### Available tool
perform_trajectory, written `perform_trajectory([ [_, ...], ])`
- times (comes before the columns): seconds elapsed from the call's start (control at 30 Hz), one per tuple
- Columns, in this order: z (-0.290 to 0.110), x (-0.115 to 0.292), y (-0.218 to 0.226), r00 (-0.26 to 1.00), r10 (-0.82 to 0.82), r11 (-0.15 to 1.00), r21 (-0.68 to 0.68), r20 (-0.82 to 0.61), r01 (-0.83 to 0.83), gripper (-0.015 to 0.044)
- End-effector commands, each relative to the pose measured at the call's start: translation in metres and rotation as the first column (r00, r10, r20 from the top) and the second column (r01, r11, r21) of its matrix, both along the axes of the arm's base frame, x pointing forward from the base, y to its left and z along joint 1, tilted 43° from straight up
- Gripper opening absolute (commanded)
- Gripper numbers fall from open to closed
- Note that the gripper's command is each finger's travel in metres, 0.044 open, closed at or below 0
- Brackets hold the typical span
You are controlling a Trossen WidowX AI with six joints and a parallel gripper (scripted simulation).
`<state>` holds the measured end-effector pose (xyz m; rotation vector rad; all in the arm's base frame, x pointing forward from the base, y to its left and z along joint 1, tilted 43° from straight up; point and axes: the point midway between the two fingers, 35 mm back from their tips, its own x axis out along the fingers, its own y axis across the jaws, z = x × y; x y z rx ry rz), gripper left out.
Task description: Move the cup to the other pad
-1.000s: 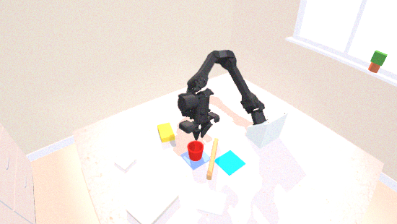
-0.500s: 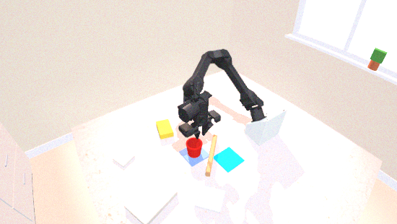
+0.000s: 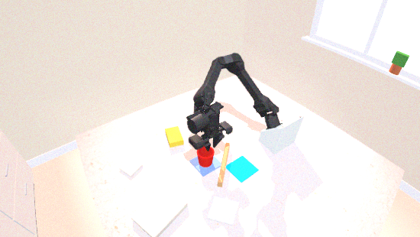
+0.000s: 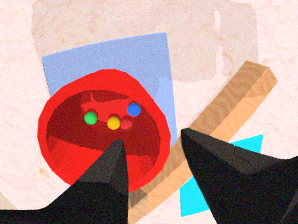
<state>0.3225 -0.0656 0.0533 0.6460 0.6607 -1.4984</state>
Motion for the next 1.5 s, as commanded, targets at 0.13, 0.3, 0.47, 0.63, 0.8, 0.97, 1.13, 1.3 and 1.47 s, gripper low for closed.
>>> perform_trajectory([
  [0.13,-0.011,-0.003,-0.01,1.0,0.002,1.0,-0.008,-0.016,-0.002,0.0148],
  [0.3,-0.017,-0.004,-0.016,1.0,0.002,1.0,-0.009,-0.016,-0.002,0.0148],
  [0.47,-0.023,-0.005,-0.022,1.0,0.002,1.0,-0.01,-0.016,-0.002,0.0148],
  [0.63,-0.028,-0.006,-0.027,1.0,0.002,1.0,-0.011,-0.016,-0.002,0.0148],
  [0.8,-0.029,-0.006,-0.028,1.0,0.002,1.0,-0.011,-0.016,-0.002,0.0148],
  [0.97,-0.027,-0.005,-0.027,1.0,-0.003,1.0,-0.005,-0.006,0.003,0.0122],
  [1.13,-0.027,-0.005,-0.027,1.0,-0.003,1.0,-0.005,-0.006,0.003,0.0029],
  [1.3,-0.027,-0.005,-0.027,1.0,-0.003,1.0,-0.005,-0.006,0.003,0.0],
  [1.47,-0.025,-0.004,-0.024,1.0,-0.002,1.0,-0.005,-0.006,0.002,0.0],
])
